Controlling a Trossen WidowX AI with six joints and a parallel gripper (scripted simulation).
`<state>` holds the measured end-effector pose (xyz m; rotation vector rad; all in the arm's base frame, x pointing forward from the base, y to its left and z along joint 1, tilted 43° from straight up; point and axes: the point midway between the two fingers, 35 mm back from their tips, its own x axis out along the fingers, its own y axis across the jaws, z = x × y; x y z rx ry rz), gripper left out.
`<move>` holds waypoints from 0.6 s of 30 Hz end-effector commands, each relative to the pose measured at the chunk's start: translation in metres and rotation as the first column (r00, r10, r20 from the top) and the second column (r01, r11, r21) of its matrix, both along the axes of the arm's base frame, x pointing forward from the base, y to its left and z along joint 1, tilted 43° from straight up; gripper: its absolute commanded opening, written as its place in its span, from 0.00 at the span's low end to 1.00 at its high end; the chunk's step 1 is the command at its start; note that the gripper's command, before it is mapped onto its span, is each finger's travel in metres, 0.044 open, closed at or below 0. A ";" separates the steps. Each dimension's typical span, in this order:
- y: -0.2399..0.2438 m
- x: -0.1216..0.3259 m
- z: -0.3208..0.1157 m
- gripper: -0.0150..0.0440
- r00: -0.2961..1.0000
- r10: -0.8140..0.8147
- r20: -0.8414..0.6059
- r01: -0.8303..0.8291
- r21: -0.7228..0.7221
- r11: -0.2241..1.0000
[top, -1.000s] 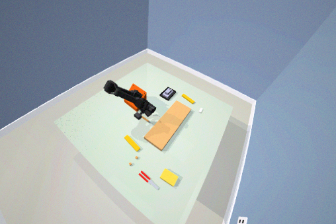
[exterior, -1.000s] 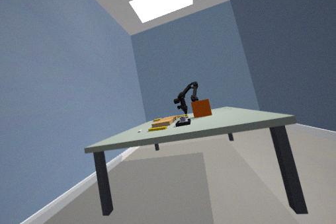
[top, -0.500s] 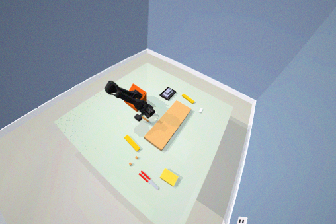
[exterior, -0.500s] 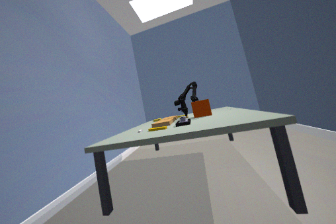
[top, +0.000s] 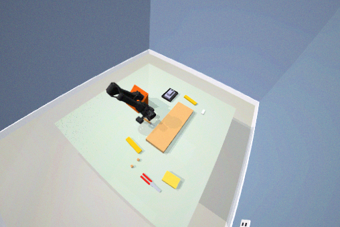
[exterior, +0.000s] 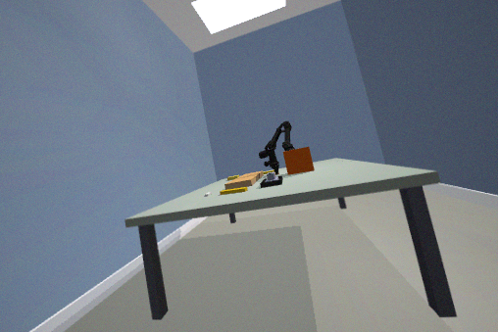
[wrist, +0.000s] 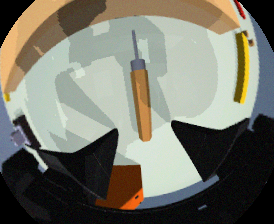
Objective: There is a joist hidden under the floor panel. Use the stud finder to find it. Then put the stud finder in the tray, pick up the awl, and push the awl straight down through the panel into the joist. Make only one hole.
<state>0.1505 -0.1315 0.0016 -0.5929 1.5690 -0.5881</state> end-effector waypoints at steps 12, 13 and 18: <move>-0.001 -0.001 -0.001 0.34 1.000 0.001 -0.004 -0.001 -0.002 1.000; -0.001 -0.001 -0.001 0.33 1.000 0.001 -0.004 -0.001 -0.002 1.000; 0.002 0.000 0.001 0.25 1.000 0.002 -0.003 -0.002 0.001 1.000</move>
